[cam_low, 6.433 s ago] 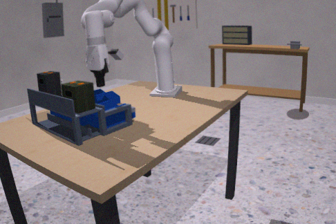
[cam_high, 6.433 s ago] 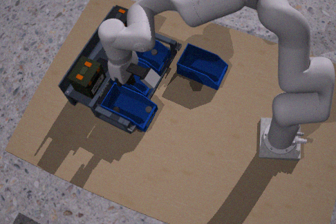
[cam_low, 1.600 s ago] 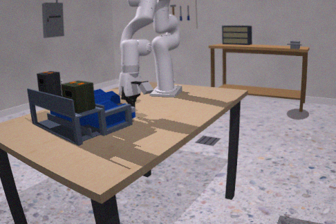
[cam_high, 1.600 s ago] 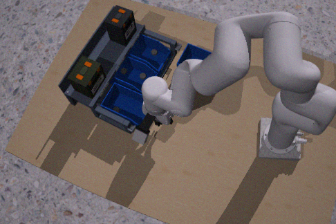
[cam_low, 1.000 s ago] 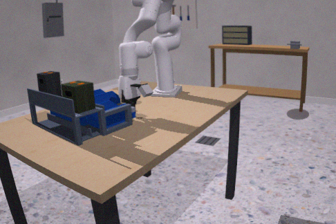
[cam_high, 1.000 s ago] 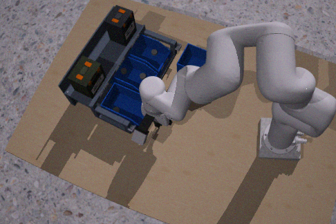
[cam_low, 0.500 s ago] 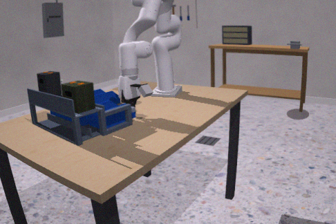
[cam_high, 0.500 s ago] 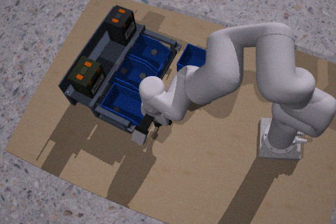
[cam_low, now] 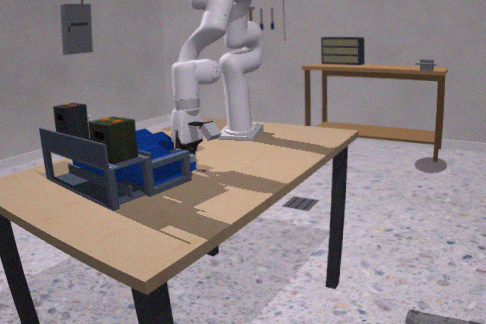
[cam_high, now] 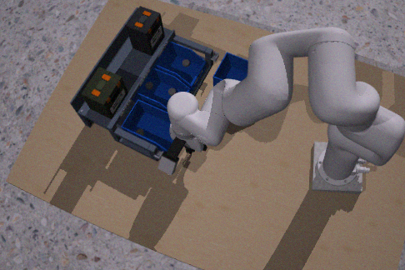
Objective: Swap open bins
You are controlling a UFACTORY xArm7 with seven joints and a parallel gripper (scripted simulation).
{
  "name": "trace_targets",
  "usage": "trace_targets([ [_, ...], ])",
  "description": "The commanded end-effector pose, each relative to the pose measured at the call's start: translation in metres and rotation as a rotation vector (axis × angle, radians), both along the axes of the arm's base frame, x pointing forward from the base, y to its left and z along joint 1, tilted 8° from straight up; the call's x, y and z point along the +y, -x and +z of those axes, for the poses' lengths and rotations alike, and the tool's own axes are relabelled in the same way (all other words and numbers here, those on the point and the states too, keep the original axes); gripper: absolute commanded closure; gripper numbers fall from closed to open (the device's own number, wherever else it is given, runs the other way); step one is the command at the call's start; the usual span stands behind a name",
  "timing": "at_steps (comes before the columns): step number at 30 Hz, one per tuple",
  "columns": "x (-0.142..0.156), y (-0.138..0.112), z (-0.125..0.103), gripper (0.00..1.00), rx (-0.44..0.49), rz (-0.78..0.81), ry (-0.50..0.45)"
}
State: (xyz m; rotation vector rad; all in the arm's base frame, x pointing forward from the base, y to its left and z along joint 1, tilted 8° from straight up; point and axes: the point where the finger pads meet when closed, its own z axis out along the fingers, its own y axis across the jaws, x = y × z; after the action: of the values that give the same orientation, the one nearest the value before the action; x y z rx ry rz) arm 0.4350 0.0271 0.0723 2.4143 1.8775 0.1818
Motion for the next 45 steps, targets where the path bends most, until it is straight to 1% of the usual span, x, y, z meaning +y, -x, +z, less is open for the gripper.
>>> trace_targets([
  [1, 0.0, -0.001, 0.001, 1.0, -0.003, 0.0, -0.001],
  [7, 0.0, -0.002, 0.001, 1.0, -0.003, 0.0, -0.001],
  [20, -0.004, -0.017, 0.004, 1.0, -0.003, 0.0, -0.001],
  [45, -0.005, -0.019, 0.004, 1.0, -0.003, 0.0, -0.001],
])
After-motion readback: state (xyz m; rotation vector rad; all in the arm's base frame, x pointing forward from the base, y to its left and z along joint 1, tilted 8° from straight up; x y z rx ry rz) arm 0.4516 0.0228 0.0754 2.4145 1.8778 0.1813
